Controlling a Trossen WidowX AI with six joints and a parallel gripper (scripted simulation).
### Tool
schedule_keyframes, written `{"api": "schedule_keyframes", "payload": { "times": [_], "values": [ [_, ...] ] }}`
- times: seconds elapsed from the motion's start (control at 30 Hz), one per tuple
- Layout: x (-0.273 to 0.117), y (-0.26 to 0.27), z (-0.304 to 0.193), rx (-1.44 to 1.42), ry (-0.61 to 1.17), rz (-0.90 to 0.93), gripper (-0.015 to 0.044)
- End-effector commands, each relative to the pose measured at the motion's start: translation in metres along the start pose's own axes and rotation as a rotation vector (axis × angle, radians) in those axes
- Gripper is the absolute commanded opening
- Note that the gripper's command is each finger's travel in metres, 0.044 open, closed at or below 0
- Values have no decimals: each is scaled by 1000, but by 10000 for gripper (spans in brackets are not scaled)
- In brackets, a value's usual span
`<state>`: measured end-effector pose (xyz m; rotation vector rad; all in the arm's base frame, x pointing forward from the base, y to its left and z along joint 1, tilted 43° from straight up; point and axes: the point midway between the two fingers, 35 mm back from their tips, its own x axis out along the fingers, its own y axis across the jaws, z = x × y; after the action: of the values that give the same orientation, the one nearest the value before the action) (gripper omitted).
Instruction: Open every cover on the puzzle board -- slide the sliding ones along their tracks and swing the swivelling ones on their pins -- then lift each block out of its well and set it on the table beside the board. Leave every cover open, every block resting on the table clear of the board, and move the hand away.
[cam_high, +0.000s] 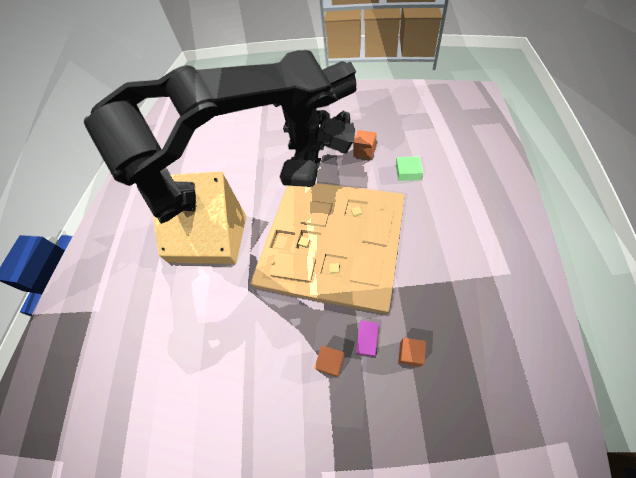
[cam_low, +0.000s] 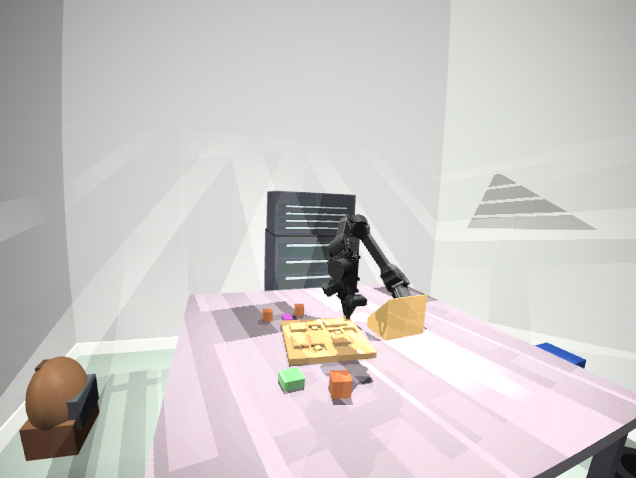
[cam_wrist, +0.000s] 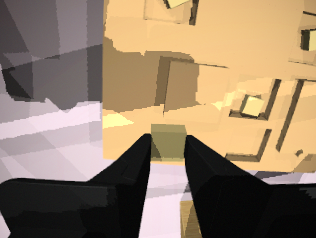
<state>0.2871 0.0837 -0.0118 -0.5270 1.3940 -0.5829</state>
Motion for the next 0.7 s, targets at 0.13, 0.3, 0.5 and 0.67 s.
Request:
{"api": "schedule_keyframes", "payload": {
  "times": [0.13, 0.3, 0.5, 0.67],
  "values": [
    [0, 27, 5, 6, 6, 4, 80],
    [1, 46, 7, 7, 6, 4, 80],
    [3, 68, 9, 8, 6, 3, 80],
    [5, 88, 8, 9, 6, 2, 80]
  ]
}}
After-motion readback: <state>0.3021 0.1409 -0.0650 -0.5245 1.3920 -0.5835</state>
